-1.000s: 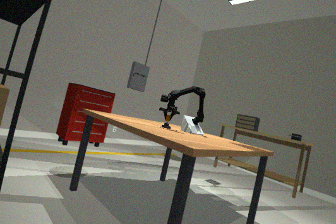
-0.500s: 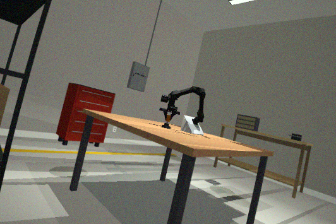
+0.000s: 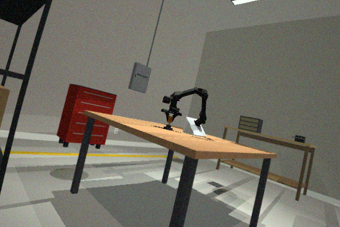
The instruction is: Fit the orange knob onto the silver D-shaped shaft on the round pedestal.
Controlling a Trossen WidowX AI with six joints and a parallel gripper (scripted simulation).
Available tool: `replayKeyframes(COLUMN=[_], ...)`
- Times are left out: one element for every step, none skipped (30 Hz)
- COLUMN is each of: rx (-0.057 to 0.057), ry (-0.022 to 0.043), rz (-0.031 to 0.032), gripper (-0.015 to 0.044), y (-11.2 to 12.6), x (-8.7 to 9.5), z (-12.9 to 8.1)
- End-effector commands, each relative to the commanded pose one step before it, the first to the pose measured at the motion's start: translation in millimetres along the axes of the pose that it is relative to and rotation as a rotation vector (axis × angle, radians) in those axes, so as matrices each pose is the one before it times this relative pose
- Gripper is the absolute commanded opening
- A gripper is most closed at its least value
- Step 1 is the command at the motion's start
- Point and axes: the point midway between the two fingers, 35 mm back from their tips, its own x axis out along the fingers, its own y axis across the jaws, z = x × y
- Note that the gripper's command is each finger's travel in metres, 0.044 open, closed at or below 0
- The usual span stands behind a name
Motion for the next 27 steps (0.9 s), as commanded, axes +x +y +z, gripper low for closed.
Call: replayKeyframes(rx=[-0.0003, 0.0000, 0.0000, 0.0000, 0.0000, 0.0000, 0.0000, 0.0000, 0.0000, 0.0000, 0.0000, 0.0000, 0.0000, 0.0000, 0.0000, 0.0000, 0.0000, 0.0000, 0.0000, 0.0000, 0.0000, 0.0000, 0.0000, 0.0000, 0.0000, 0.0000, 0.0000], ry=[-0.00042, -0.00001, 0.00000, 0.00000, 0.00000, -0.00001, -0.00001, -0.00001, 0.00001, 0.00001, 0.00001, 0.00000, 0.00000, 0.00000, 0.00000, 0.00000, 0.00000, 0.00000, 0.00000, 0.00000, 0.00000, 0.00000, 0.00000, 0.00000, 0.00000, -0.00001, -0.00001], rz=[-0.00117, 0.00001, 0.00002, 0.00002, 0.00002, 0.00002, 0.00002, 0.00001, 0.00000, 0.00000, -0.00001, -0.00001, -0.00001, 0.00000, -0.00001, -0.00001, -0.00001, -0.00001, -0.00002, -0.00002, -0.00002, -0.00001, 0.00000, 0.00000, 0.00001, 0.00001, 0.00001], gripper=[0.0000, 0.0000, 0.0000, 0.0000, 0.0000, 0.0000, 0.0000, 0.0000, 0.0000, 0.0000, 0.0000, 0.0000, 0.0000, 0.0000, 0.0000, 0.0000, 0.0000, 0.0000, 0.0000, 0.0000, 0.0000, 0.0000, 0.0000, 0.0000, 0.0000, 0.0000, 0.0000], y=[0.01, 0.21, 0.40, 0.45, 0.47, 0.47, 0.38, 0.15, -0.03, -0.01, -0.10, -0.17, -0.18, -0.13, -0.15, -0.25, -0.33, -0.36, -0.41, -0.46, -0.35, -0.16, -0.04, 0.09, 0.19, 0.13, 0.12], x=[1.35, 0.33, 0.21, 0.08, -0.01, -0.07, -0.15, -0.26, -0.39, -0.47, -0.46, -0.41, -0.36, -0.32, -0.30, -0.24, -0.16, -0.09, -0.01, 0.06, 0.12, 0.18, 0.26, 0.34, 0.39, 0.42, 0.41], z=[-1.19, -0.13, -0.10, -0.02, 0.06, 0.16, 0.28, 0.32, 0.18, 0.08, 0.22, 0.29, 0.31, 0.23, 0.19, 0.19, 0.17, 0.12, 0.07, -0.01, -0.07, -0.10, -0.14, -0.18, -0.22, -0.13, -0.12])
